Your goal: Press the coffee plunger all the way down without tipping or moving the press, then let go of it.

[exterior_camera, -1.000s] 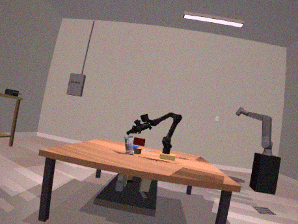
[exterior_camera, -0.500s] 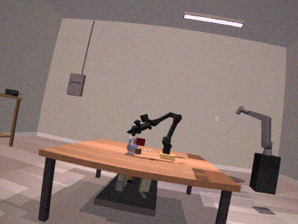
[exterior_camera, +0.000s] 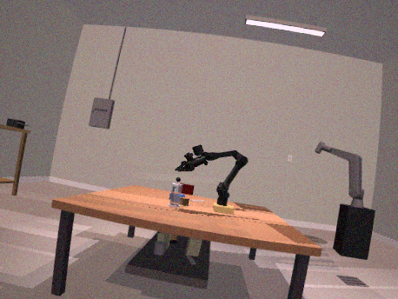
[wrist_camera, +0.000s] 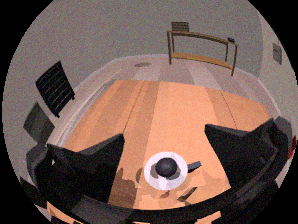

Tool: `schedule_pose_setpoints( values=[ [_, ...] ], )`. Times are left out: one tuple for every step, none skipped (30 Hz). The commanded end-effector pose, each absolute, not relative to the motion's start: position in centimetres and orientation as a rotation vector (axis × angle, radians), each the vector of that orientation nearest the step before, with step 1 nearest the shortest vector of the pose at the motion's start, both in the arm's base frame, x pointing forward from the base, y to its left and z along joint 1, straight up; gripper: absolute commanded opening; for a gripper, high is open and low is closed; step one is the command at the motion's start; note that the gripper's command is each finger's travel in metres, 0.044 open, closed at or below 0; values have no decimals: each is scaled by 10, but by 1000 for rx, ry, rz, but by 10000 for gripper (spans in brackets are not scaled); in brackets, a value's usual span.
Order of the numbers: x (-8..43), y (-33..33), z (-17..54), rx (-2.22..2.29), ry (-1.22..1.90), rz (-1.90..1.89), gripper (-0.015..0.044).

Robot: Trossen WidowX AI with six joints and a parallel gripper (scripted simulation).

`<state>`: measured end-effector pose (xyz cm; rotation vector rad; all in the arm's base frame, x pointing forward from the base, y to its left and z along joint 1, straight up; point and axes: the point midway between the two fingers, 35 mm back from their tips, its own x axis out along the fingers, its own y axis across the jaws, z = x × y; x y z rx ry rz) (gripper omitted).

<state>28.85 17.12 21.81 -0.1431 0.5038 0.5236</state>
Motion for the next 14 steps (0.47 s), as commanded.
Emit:
schedule_pose_setpoints(
  values=[
    [273, 163, 242, -139, 493, 522, 440],
    [273, 163, 241, -139, 493, 522, 440],
    [273, 163, 240, -139, 492, 522, 440],
    [273, 163, 238, -139, 492, 522, 440],
    [273, 163, 237, -139, 492, 522, 440],
    [274, 164, 238, -140, 492, 525, 440],
    [274, 164, 238, -140, 492, 525, 440],
    [274, 164, 238, -140, 492, 525, 440],
    [274, 164, 238, -140, 492, 525, 440],
    [274, 164, 238, -140, 492, 525, 440],
    [274, 164, 238, -140, 492, 525, 440],
    [274, 164, 238, -140, 492, 525, 440],
    [274, 164, 238, -140, 492, 525, 440],
    [274, 164, 238, -140, 492, 525, 440]
  ],
)
